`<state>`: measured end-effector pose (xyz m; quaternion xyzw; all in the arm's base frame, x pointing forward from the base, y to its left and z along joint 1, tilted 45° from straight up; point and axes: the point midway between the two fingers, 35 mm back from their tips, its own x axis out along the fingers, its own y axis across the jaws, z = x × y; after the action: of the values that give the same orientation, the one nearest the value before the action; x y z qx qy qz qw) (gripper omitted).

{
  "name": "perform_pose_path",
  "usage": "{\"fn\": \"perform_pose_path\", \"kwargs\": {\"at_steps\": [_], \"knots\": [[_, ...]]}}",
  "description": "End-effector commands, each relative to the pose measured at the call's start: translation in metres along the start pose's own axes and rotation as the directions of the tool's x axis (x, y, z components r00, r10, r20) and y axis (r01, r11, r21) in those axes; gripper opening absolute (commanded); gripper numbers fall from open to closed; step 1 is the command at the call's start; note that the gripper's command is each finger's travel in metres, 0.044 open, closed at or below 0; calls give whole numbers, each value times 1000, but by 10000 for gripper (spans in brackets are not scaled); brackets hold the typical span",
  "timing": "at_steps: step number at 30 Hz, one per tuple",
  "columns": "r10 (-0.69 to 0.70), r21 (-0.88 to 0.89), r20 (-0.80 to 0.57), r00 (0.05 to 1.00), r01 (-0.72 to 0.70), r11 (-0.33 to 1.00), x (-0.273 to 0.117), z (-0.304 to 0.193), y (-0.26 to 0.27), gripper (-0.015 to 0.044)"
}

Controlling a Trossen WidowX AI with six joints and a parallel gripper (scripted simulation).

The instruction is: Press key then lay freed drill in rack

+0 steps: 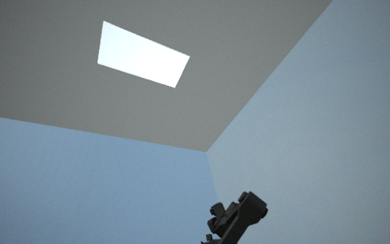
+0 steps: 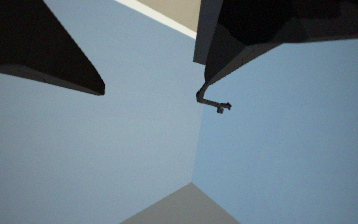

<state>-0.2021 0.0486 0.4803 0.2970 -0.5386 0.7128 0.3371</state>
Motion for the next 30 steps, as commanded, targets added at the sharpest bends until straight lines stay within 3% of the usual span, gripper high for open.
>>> {"fn": "perform_pose_path", "kwargs": {"at_steps": [1, 10, 15, 23, 30], "knots": [[0, 0, 0, 1000, 0, 1000, 0, 0, 0, 374], [5, 2, -10, 1000, -5, 1000, 1, -3, 1, 138], [46, 32, -129, 991, -42, 999, 7, -42, 8, 6], [70, 123, -417, 906, -20, 992, 0, -137, 1, 0], [21, 178, -659, 752, 129, 975, -31, -220, -31, 0]]}}
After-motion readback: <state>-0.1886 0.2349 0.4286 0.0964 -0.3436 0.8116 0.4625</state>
